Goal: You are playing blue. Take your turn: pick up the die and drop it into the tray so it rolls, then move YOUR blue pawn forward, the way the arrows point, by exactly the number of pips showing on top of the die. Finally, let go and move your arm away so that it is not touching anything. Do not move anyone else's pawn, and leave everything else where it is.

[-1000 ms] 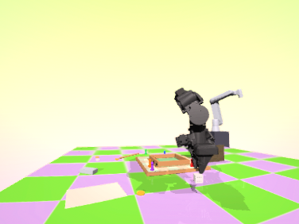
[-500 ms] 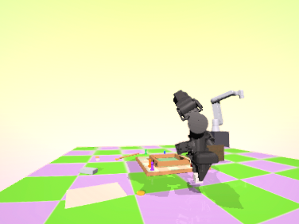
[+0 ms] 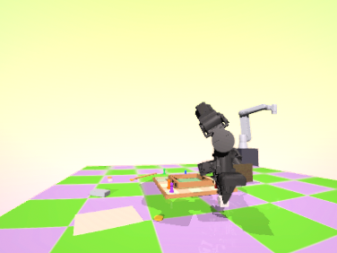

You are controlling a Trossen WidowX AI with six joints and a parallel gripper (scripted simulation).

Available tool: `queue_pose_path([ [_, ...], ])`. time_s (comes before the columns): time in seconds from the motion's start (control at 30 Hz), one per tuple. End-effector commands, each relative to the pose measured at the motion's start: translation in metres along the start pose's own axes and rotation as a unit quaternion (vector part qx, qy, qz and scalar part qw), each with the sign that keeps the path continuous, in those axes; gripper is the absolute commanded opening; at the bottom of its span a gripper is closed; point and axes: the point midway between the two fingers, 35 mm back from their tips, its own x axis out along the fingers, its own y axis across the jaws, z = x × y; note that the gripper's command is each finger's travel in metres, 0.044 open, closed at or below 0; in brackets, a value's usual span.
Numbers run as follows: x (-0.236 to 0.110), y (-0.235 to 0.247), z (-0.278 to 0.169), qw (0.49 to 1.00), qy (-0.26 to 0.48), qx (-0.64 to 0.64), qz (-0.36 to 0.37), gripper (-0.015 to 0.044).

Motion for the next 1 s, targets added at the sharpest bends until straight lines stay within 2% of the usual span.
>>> queue_pose_path([
  [0.0,-0.004,0.001,0.001,1.0,-0.002,-0.001,0.001,0.0],
  [0.63,-0.118,-0.006,-0.001,1.0,0.0,-0.002,0.001,0.0],
  [0.8,-0.123,-0.009,0.0,1.0,0.0,-0.012,0.002,0.0],
  [0.97,-0.123,-0.023,0.012,0.997,0.0,-0.082,0.003,0.0],
])
